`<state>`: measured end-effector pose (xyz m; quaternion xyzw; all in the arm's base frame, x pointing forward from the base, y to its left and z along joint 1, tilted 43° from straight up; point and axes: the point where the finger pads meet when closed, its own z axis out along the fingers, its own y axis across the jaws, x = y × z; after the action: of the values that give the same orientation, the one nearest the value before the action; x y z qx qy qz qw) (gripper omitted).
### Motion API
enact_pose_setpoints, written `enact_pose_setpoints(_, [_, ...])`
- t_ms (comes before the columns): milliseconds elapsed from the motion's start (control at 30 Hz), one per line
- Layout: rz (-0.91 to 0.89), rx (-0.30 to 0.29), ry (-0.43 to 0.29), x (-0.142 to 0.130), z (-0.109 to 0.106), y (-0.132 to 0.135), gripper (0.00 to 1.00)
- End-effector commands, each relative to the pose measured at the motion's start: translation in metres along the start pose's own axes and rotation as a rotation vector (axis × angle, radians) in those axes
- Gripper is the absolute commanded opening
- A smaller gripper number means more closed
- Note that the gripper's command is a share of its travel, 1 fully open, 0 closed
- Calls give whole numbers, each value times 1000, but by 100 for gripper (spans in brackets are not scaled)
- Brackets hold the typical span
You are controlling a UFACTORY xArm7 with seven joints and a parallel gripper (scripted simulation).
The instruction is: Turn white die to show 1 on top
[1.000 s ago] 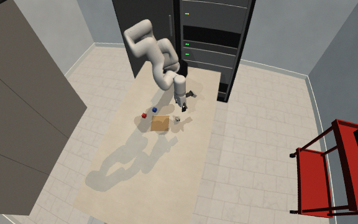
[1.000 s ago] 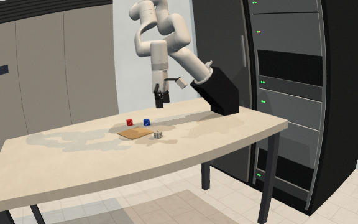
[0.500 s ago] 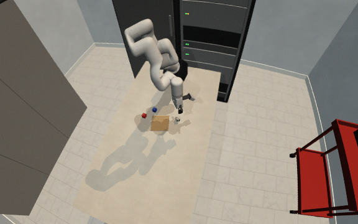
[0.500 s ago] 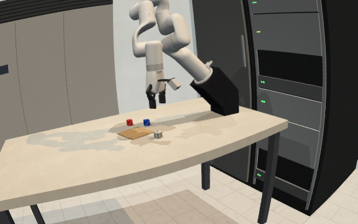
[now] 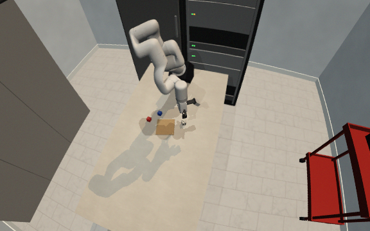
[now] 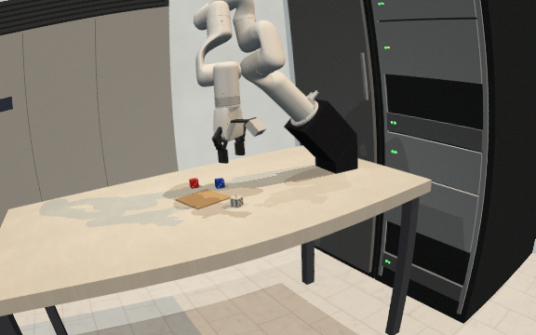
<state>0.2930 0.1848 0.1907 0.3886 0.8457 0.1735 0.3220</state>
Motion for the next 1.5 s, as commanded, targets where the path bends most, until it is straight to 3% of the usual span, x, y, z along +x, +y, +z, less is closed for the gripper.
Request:
enact_pose_setpoints(0, [0,-3,0,0,-1,1,100])
enact_pose_setpoints(300, [-55,-3,-2,0,1,2,100])
enact_pose_setpoints(400, [-234,-3,-7,0,6,3,100])
enact_pose_setpoints(767, [-652,-1,-13,0,18,5,100])
enact_pose_setpoints(867, [-661,-1,-13,0,18,5,100])
enact_pose_setpoints(900, [-784,-1,-14,1,22,5,100])
enact_pose_setpoints(1367, [-1312,0,-9,2,39,3,100])
enact_pose_setpoints(1467, [-1330,0,-9,2,40,3,100])
